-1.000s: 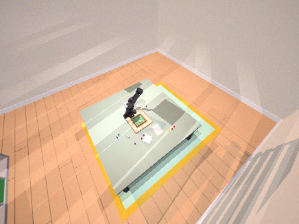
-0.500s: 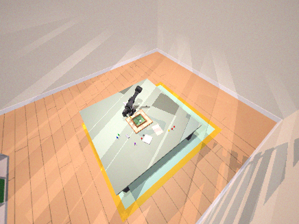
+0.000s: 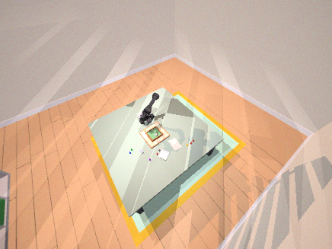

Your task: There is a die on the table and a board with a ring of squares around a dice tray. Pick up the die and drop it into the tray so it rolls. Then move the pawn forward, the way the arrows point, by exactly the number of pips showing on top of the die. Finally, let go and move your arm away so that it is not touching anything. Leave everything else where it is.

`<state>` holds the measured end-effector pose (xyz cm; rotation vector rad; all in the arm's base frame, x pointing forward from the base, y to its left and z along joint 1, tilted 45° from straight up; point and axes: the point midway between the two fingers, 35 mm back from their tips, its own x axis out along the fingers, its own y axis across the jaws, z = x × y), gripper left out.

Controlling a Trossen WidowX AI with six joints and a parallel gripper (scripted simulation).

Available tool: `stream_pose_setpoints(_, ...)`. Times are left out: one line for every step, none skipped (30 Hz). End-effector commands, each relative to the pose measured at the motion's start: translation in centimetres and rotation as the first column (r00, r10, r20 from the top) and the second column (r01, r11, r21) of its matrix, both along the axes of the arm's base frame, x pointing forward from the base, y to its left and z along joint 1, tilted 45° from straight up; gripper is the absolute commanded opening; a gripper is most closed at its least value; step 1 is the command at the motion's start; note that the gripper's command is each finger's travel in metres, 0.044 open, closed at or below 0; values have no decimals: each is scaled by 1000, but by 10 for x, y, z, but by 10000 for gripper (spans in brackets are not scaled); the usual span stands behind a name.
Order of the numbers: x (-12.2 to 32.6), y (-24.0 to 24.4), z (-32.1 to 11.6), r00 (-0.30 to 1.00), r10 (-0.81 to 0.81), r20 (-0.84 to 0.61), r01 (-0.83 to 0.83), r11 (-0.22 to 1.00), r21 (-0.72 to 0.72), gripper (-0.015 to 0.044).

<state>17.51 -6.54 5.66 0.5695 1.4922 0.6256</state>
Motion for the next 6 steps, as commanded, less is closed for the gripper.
stream_pose_setpoints(0,0,-2,1000,-2,-5,2,1000,3,440)
stream_pose_setpoints(0,0,-2,1000,-2,-5,2,1000,3,440)
stream_pose_setpoints(0,0,-2,1000,-2,-5,2,1000,3,440)
stream_pose_setpoints(0,0,-2,1000,-2,-5,2,1000,3,440)
stream_pose_setpoints(0,0,-2,1000,-2,-5,2,1000,3,440)
stream_pose_setpoints(0,0,-2,1000,-2,-5,2,1000,3,440)
